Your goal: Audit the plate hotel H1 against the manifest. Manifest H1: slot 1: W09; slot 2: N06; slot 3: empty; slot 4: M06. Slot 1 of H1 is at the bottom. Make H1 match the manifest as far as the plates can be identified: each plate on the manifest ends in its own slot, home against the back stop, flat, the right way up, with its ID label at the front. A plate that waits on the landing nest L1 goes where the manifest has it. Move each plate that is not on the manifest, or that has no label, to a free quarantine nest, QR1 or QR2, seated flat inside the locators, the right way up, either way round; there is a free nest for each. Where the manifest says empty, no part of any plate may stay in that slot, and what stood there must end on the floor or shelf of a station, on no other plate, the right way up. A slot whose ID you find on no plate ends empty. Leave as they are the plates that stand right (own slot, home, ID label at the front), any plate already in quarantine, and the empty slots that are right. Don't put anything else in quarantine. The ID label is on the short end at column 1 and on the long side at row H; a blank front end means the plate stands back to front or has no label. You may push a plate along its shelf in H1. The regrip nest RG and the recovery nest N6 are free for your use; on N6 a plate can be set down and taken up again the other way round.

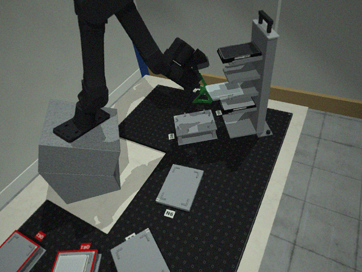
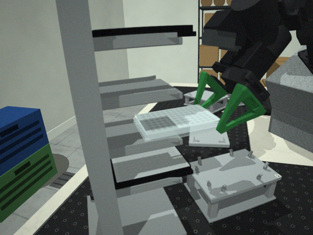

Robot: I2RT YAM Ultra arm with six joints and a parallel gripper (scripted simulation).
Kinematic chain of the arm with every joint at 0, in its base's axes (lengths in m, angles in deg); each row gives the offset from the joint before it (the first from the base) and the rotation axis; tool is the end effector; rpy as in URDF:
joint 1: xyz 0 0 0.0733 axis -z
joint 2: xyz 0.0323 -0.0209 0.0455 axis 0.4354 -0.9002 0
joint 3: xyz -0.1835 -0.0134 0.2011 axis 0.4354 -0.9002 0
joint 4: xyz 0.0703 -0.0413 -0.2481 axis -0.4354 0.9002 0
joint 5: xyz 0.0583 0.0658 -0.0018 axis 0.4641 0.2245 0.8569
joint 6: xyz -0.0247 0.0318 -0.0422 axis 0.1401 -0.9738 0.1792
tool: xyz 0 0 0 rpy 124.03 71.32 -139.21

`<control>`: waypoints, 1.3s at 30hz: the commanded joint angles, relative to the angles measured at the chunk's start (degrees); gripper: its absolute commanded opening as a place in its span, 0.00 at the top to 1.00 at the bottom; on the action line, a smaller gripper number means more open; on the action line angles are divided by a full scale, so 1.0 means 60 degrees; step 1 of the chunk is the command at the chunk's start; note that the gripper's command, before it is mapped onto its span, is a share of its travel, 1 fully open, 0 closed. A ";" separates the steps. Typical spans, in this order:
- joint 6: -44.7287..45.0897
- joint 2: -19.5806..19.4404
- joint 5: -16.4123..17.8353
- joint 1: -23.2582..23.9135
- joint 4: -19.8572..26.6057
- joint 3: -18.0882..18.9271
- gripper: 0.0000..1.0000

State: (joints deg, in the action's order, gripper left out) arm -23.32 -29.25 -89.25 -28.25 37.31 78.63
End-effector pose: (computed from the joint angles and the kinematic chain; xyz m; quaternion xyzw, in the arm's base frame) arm 0.1812 0.2278 0.2148 -0.2123 0.7797 0.1840 0.5595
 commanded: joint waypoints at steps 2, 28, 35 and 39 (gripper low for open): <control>0.0069 -0.0132 0.0041 0.0098 -0.0206 0.0456 0.14; 0.0128 -0.0742 0.0255 0.0297 -0.0223 0.0937 0.14; 0.0094 -0.0697 0.0233 0.0251 -0.0257 0.0843 0.14; 0.0094 -0.0697 0.0233 0.0251 -0.0257 0.0843 0.14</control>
